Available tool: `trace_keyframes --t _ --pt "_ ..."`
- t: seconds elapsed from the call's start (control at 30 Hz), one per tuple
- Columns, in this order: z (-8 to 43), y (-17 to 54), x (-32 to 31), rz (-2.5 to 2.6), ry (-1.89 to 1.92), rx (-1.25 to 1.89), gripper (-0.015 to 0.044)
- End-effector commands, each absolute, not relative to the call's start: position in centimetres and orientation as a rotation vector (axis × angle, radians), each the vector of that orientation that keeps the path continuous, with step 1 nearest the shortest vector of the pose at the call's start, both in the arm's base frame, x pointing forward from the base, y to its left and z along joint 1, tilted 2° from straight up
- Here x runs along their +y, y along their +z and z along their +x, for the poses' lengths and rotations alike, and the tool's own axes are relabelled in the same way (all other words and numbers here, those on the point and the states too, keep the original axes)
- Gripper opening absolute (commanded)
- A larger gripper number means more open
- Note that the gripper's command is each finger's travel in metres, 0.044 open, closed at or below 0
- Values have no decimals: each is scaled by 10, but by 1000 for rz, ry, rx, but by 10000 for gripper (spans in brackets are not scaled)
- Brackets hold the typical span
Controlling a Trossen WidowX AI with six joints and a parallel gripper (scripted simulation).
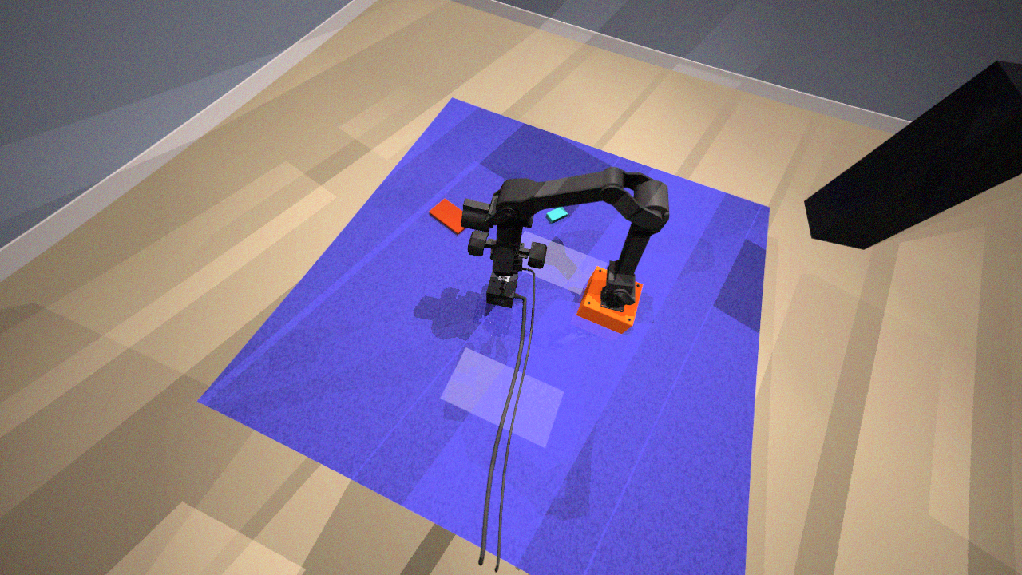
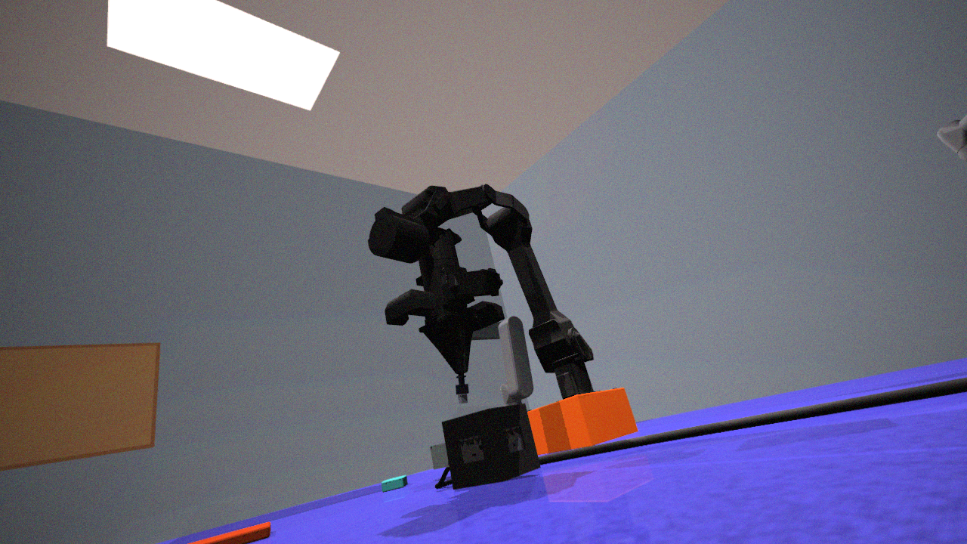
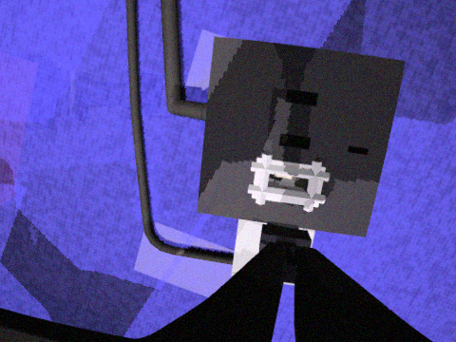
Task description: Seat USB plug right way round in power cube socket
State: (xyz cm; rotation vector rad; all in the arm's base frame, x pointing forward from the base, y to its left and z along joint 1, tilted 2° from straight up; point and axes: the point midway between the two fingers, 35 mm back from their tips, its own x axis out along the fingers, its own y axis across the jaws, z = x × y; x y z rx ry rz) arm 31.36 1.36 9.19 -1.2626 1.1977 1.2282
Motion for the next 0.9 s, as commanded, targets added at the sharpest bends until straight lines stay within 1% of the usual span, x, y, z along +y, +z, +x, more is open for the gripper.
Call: trace_keyframes --t 0.0,0.87 --pt "314 91 15 -1258 1235 1189 0" --pt "314 88 17 -1240 1246 1172 0"
